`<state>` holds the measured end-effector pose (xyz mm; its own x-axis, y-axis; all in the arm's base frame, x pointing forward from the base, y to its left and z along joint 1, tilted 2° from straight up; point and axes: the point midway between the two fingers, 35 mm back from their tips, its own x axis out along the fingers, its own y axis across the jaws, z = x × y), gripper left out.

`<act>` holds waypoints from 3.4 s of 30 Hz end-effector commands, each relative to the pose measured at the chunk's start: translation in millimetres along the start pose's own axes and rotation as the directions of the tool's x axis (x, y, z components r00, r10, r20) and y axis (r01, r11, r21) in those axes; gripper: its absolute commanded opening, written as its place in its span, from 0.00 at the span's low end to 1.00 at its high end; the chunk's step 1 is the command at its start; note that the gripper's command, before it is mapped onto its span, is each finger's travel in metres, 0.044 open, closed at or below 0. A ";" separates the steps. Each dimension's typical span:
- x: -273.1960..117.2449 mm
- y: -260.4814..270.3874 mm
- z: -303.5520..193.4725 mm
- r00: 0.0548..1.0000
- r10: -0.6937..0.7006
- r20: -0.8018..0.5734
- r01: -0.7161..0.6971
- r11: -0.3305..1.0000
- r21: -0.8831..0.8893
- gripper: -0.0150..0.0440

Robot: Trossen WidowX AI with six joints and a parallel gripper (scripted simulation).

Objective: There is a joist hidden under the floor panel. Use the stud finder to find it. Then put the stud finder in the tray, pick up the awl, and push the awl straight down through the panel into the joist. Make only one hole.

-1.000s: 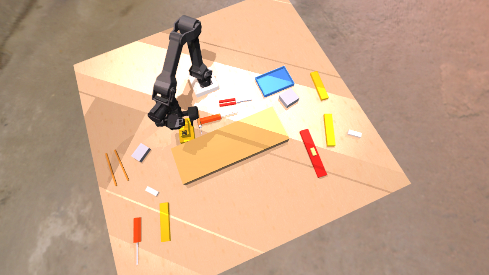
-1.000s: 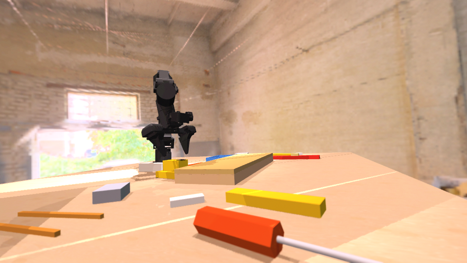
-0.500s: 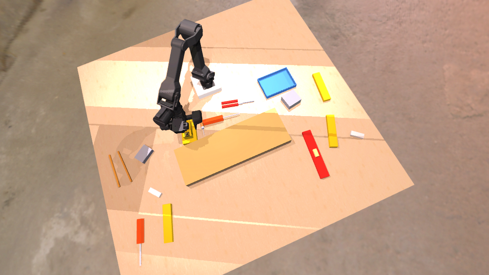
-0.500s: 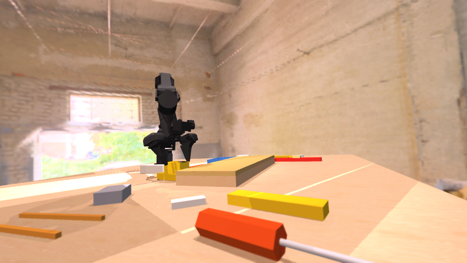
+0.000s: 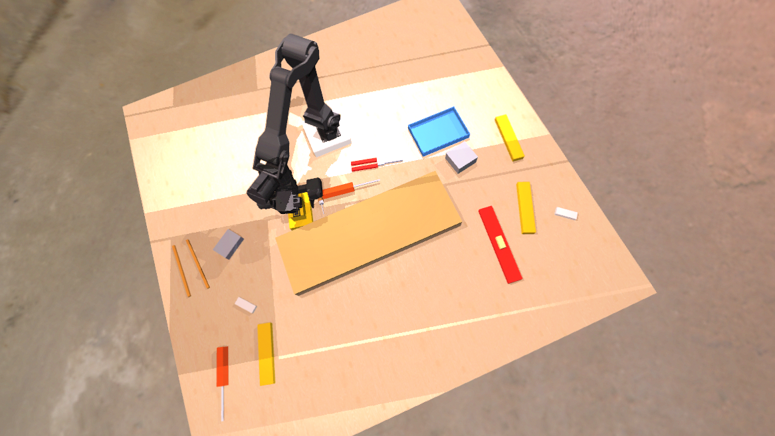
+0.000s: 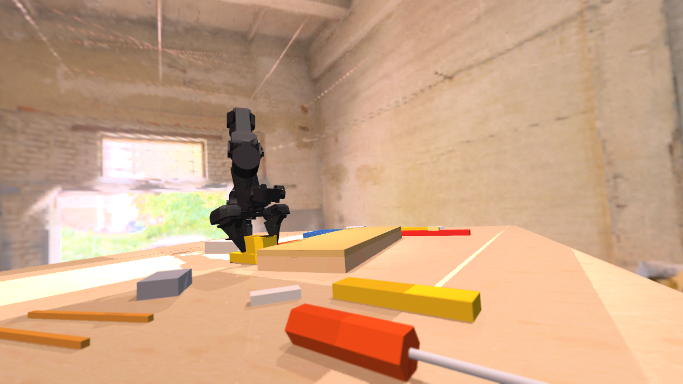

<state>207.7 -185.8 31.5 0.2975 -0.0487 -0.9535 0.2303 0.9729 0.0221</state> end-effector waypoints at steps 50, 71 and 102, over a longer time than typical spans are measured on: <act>-92.0 -0.4 27.0 1.000 0.003 0.001 -0.003 1.000 0.005 0.25; -95.4 -6.8 86.2 1.000 0.026 0.005 -0.025 0.997 -0.077 0.25; -68.7 0.3 177.4 0.998 0.064 0.009 -0.061 0.976 -0.209 0.25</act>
<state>348.5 -221.8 150.8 0.3096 0.0127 -0.9508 0.0211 0.9996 0.0202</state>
